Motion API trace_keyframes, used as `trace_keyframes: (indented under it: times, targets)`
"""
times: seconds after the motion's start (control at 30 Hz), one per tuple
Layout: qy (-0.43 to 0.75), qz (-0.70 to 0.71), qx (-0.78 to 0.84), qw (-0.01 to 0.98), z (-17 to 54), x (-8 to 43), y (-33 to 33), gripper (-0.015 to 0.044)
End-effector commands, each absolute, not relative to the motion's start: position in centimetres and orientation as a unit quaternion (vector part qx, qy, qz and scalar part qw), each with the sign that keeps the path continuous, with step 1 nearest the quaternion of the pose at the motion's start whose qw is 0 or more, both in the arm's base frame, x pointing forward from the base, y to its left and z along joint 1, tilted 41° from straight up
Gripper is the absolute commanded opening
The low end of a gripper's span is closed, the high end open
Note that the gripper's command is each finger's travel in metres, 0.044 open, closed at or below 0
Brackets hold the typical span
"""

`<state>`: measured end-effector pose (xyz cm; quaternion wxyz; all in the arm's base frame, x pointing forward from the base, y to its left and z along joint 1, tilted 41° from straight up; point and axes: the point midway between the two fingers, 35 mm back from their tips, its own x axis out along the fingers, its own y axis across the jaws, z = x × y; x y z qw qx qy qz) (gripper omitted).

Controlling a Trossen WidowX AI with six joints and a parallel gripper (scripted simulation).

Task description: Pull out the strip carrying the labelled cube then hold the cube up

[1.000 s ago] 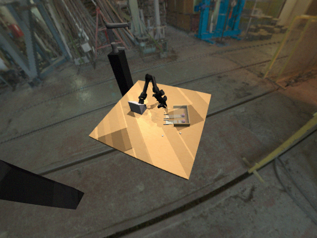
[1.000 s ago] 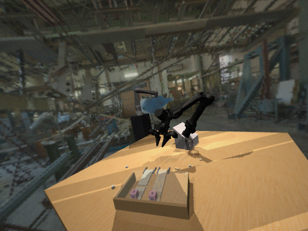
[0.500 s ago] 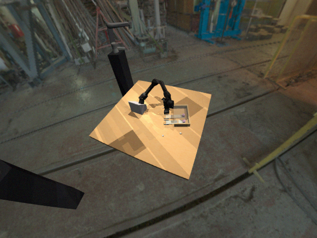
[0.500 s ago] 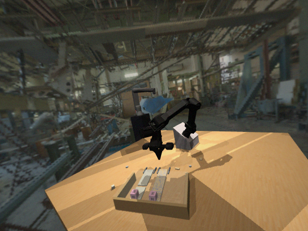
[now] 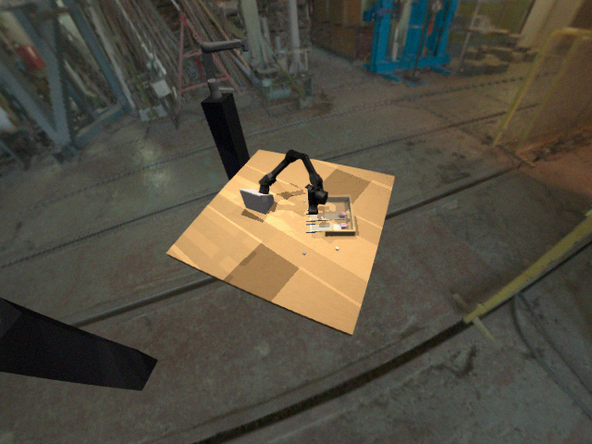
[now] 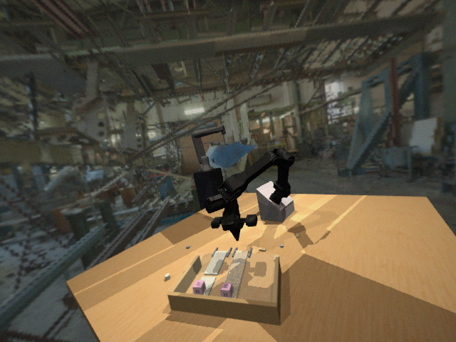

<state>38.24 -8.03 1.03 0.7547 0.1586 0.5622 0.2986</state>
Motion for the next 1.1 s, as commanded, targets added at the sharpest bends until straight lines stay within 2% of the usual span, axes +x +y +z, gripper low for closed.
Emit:
trace_keyframes:
  times: [0.0,1.07]
  targets:
    - [0.564,0.297,0.158,0.754,0.5,38.4,-7.6,0.0]
    - [0.563,0.298,0.159,0.754,-3.3,39.3,-4.1,0.0]
